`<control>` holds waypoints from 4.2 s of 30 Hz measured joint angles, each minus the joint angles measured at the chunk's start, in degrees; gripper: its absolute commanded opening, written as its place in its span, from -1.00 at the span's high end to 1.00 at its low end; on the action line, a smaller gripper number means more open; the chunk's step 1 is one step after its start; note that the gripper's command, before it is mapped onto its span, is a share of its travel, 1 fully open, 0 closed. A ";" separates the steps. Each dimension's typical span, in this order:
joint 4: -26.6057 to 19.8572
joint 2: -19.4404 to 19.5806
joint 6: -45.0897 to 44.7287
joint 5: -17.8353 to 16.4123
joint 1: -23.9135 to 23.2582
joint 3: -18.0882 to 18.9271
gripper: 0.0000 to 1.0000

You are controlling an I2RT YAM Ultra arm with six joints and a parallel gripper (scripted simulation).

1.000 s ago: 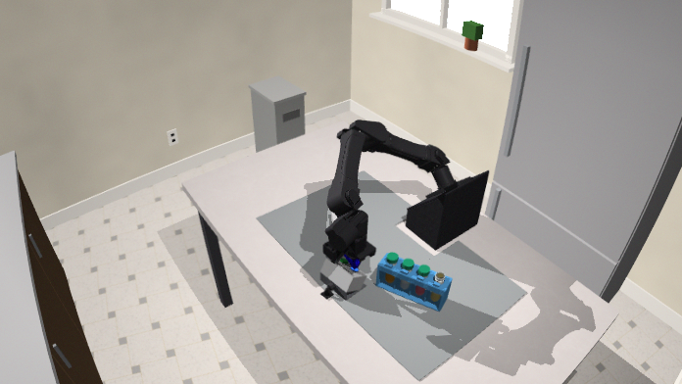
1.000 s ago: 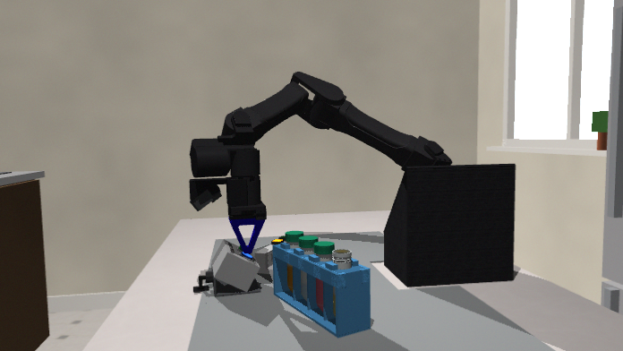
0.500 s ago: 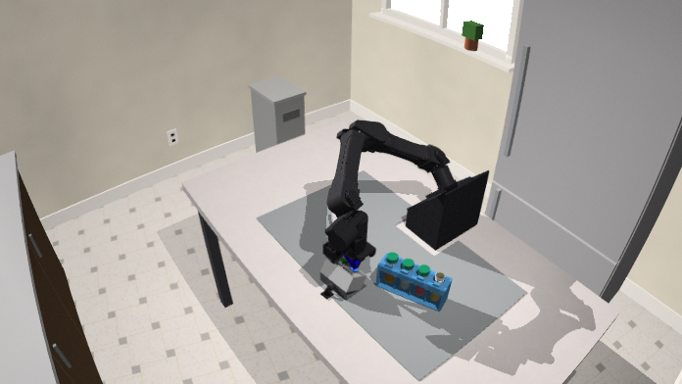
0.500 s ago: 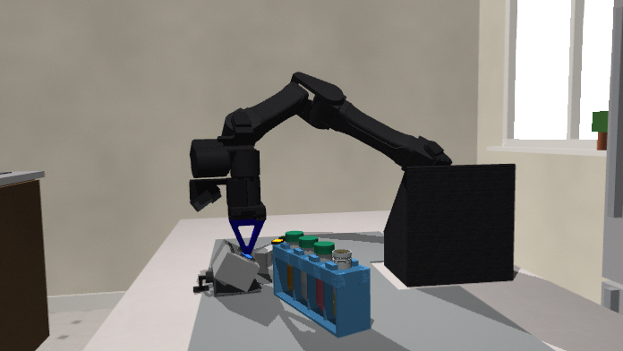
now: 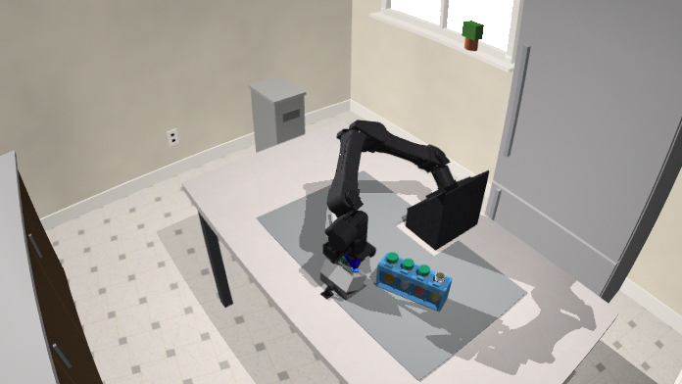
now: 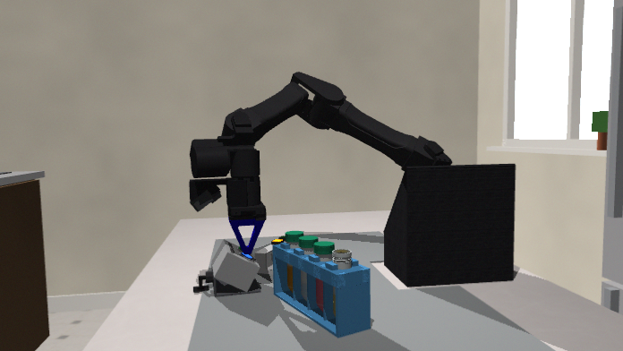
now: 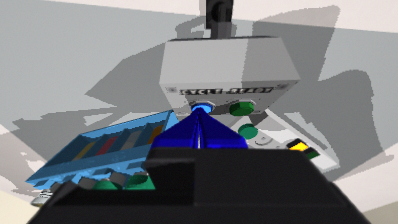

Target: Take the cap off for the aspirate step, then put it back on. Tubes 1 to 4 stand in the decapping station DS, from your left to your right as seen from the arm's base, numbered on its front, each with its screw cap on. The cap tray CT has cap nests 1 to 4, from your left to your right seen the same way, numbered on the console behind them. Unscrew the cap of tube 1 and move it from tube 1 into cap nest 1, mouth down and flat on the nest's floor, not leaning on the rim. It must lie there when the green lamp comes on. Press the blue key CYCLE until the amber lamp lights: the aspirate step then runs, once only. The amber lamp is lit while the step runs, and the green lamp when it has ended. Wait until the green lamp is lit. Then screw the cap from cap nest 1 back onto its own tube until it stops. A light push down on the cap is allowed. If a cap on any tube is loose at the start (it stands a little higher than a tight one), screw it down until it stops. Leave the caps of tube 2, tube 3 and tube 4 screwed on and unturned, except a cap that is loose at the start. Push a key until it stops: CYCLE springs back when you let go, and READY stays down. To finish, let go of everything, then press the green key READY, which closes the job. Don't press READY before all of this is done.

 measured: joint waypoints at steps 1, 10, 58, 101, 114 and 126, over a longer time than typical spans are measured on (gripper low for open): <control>0.00 0.00 0.00 0.00 0.00 0.00 1.00; 0.00 0.00 0.00 0.00 0.00 0.00 1.00; 0.44 -0.02 -0.20 0.00 -0.11 -0.17 1.00; -2.60 -14.78 26.36 0.42 -3.96 -10.49 -1.00; 3.80 -30.40 18.23 1.27 -13.99 -22.18 -1.00; 6.21 -35.32 10.23 1.36 -17.62 -24.26 -1.00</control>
